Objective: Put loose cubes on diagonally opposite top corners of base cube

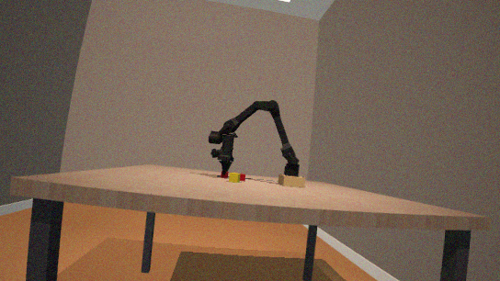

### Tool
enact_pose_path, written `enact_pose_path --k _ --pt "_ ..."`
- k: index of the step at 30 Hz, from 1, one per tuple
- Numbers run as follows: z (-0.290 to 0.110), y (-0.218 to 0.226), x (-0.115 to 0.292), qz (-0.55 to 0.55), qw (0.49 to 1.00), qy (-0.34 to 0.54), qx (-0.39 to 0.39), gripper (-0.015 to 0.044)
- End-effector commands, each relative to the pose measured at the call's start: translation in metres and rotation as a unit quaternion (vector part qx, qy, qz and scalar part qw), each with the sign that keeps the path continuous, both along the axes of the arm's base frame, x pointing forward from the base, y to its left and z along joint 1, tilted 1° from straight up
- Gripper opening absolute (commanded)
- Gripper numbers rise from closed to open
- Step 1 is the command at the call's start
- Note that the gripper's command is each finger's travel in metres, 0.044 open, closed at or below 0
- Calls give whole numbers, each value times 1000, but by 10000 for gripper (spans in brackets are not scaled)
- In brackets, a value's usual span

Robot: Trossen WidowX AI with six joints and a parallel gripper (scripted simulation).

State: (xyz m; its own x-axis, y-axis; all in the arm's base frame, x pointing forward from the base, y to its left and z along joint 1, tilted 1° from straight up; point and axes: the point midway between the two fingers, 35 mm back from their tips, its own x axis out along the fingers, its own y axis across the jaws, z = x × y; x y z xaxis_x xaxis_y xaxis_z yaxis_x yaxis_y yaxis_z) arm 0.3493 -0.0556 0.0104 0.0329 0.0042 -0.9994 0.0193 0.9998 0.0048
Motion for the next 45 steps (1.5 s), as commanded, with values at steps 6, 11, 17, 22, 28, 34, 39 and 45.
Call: enact_pose_path --k 6,11,17,22,28,34,39,45 --pt "21 -1 2 -2 1000 2 -2 105" --pt "37 -1 3 -2 1000 2 -2 105" --pt "56 -1 2 -2 1000 2 -2 105" --pt "72 -1 1 -2 1000 2 -2 105" --pt "91 0 -1 -2 1000 2 -2 105" --pt "108 0 -4 -2 1000 2 -2 105" --pt "107 8 -4 -21 1000 2 -1 105" --pt "103 28 -6 -67 998 2 2 105"
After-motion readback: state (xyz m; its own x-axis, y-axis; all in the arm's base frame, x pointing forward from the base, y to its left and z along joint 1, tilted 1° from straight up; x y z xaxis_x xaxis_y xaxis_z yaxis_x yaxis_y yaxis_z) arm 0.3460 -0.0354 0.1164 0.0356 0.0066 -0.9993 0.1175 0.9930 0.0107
